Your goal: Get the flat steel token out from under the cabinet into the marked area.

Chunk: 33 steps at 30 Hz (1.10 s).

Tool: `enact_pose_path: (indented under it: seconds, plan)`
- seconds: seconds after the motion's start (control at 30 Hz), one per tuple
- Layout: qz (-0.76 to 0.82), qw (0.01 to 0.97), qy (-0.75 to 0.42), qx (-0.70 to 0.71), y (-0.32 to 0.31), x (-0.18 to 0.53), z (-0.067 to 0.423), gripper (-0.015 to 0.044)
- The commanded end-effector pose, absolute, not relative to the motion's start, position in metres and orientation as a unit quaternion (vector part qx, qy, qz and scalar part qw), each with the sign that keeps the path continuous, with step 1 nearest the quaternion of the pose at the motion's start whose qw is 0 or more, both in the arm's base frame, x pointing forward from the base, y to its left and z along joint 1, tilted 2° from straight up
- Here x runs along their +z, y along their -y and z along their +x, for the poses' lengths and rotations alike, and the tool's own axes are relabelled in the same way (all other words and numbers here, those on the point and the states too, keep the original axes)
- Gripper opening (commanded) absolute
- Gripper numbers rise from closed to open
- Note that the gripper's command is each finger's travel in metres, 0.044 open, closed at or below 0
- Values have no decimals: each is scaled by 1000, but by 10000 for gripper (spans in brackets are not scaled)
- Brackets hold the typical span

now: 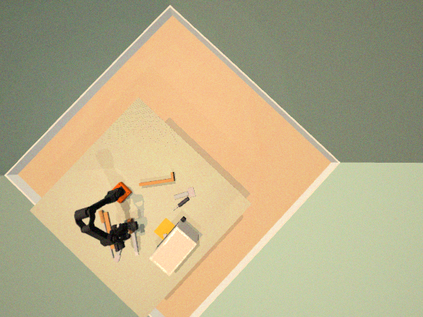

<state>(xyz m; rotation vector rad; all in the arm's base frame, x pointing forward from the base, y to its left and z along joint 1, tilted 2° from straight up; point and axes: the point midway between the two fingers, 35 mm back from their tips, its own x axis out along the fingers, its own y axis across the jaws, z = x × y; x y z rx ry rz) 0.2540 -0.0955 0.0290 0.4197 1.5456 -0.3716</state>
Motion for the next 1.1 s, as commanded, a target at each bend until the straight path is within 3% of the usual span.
enact_pose_path:
  seconds: [0.0,1.07]
  plan:
    - [181,691,-680,-167,103,35,260,0]
    - [180,691,-679,-169,143,34,260,0]
